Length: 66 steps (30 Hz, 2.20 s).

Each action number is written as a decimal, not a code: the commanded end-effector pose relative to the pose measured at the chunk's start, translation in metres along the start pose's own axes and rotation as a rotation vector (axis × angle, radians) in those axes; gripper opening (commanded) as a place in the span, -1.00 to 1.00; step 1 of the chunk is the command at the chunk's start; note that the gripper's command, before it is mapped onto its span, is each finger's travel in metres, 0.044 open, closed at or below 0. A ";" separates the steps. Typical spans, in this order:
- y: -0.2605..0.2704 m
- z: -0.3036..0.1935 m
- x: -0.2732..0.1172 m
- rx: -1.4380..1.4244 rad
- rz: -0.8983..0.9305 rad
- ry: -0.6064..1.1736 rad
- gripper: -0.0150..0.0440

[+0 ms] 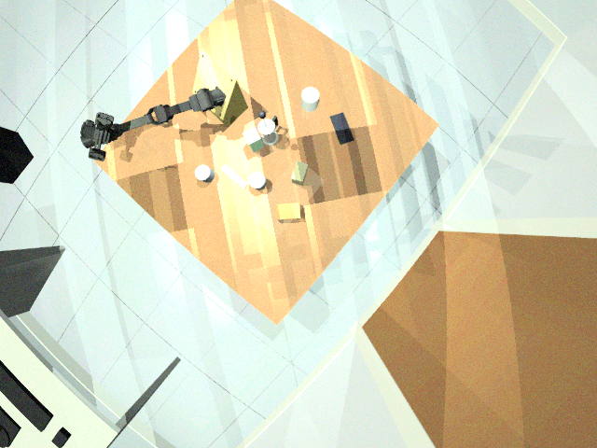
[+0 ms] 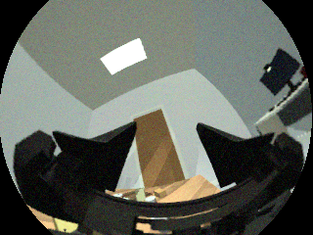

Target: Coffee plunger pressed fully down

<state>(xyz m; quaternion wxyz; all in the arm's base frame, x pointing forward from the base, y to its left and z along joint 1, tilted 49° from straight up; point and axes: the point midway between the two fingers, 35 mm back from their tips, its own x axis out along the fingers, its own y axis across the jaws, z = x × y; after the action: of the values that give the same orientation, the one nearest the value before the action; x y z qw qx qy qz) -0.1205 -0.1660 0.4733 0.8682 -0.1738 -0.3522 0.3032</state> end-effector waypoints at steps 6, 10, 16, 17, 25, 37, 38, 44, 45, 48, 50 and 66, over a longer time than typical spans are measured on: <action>-0.001 -0.017 0.058 0.086 0.050 0.133 1.00; 0.001 -0.025 0.080 0.109 0.071 0.181 1.00; 0.014 -0.048 0.132 0.167 0.126 0.314 1.00; 0.018 -0.057 0.147 0.183 0.137 0.357 1.00; 0.076 -0.129 0.241 0.282 0.208 0.694 1.00; 0.193 -0.249 0.302 0.232 0.183 1.149 1.00; 0.207 -0.262 0.303 0.216 0.165 1.194 1.00; 0.278 -0.338 0.285 0.059 0.032 1.390 1.00; 0.288 -0.351 0.278 0.020 0.007 1.412 1.00; 0.315 -0.384 0.252 -0.106 -0.070 1.444 1.00; 0.327 -0.405 0.232 -0.196 -0.113 1.439 1.00; 0.324 -0.463 0.164 -0.301 -0.134 1.410 1.00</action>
<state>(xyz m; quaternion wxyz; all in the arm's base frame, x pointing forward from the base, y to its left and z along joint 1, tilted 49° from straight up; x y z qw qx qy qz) 0.1725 0.1608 0.0817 0.8736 -0.4200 0.2456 0.0147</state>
